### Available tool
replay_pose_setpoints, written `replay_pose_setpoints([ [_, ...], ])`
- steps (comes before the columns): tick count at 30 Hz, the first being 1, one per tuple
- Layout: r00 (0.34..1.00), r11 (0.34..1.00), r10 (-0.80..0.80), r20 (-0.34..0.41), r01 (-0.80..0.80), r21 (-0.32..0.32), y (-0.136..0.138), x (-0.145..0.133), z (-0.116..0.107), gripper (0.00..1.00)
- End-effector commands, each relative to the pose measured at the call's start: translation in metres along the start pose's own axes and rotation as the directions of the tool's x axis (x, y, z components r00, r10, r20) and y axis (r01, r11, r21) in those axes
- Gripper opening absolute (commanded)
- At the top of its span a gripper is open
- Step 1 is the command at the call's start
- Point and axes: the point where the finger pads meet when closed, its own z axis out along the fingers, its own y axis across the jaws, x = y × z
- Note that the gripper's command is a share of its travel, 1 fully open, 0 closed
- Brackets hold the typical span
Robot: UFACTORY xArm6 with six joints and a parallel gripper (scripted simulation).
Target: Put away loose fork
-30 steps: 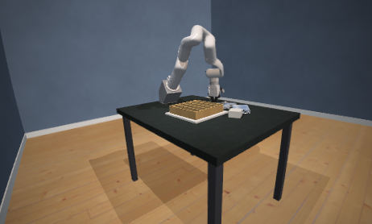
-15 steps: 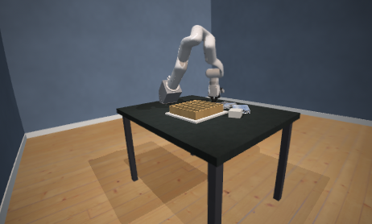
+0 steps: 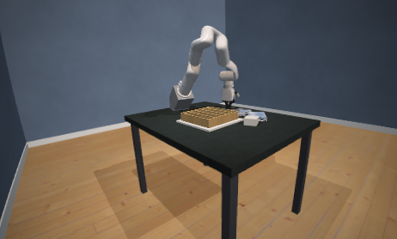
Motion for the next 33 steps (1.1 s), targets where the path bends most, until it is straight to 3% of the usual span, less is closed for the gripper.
replay_pose_setpoints([
  [1,1.0,1.0,0.001,-0.002,-0.001,-0.002,0.001,0.001,-0.014,0.03],
  [24,1.0,1.0,0.001,-0.002,-0.001,-0.002,0.001,0.001,-0.103,0.03],
  [33,1.0,1.0,0.001,-0.002,-0.001,-0.002,0.001,0.001,-0.121,0.03],
])
